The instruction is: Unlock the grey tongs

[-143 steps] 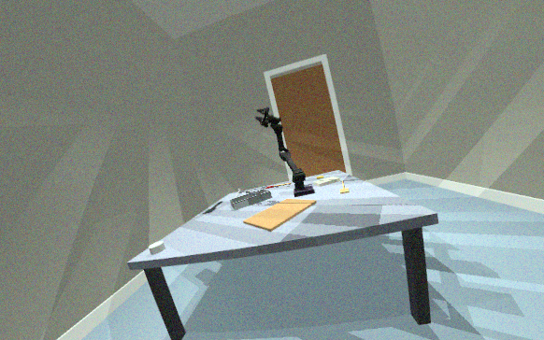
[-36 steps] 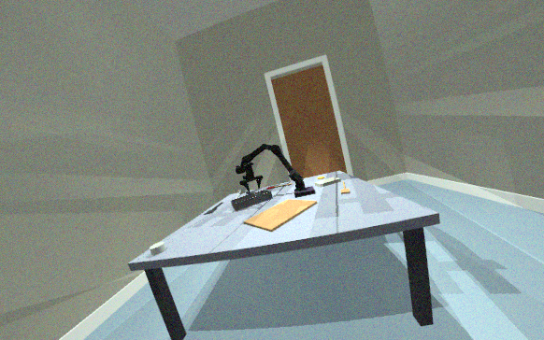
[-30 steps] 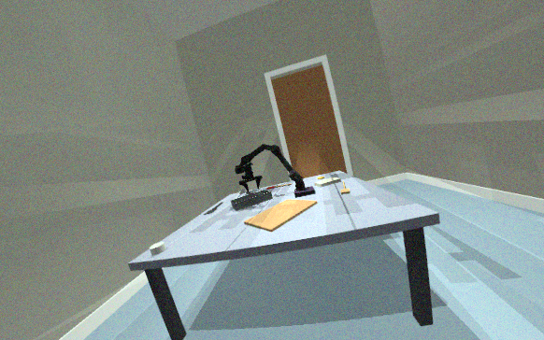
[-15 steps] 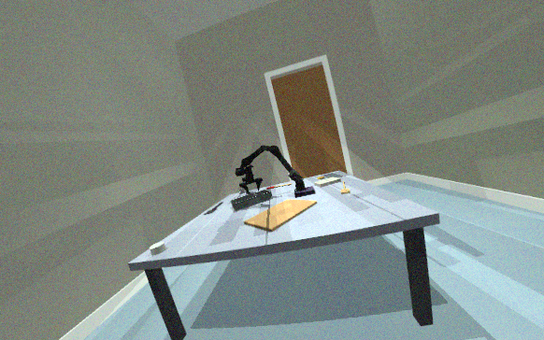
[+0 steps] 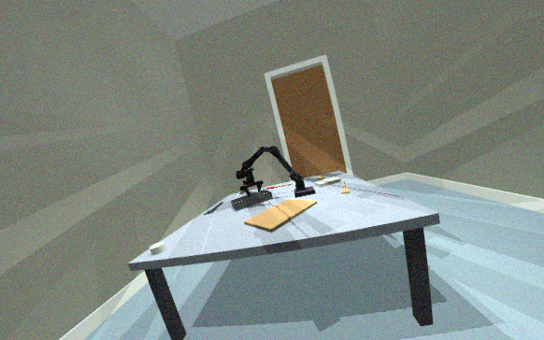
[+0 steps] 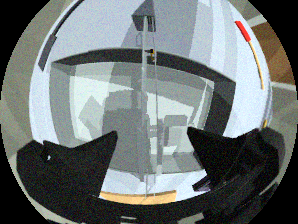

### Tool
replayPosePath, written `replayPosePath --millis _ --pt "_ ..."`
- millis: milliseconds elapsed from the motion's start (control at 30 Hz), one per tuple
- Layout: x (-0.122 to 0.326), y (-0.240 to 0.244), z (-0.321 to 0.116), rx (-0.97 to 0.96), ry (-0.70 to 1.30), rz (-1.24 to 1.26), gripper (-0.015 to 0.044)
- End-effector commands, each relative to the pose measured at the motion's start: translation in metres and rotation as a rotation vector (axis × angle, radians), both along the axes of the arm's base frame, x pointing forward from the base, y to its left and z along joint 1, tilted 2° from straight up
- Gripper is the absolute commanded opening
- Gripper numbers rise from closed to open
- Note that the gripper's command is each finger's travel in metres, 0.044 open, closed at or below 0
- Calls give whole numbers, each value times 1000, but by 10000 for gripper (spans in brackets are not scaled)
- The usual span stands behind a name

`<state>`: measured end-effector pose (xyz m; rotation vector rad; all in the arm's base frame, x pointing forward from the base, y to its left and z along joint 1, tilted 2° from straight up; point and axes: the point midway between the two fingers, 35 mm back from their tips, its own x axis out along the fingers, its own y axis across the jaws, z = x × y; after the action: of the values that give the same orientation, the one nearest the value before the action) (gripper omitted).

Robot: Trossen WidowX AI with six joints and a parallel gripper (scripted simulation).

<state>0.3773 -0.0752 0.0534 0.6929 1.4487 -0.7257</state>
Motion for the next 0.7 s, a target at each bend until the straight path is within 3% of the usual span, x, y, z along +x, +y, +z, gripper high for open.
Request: replayPosePath --millis 0,433,667 --pt "0 0 -6 2 0 -2 440" --pt "-2 0 -26 2 0 -2 440" --pt "-2 0 -23 0 1 -1 256"
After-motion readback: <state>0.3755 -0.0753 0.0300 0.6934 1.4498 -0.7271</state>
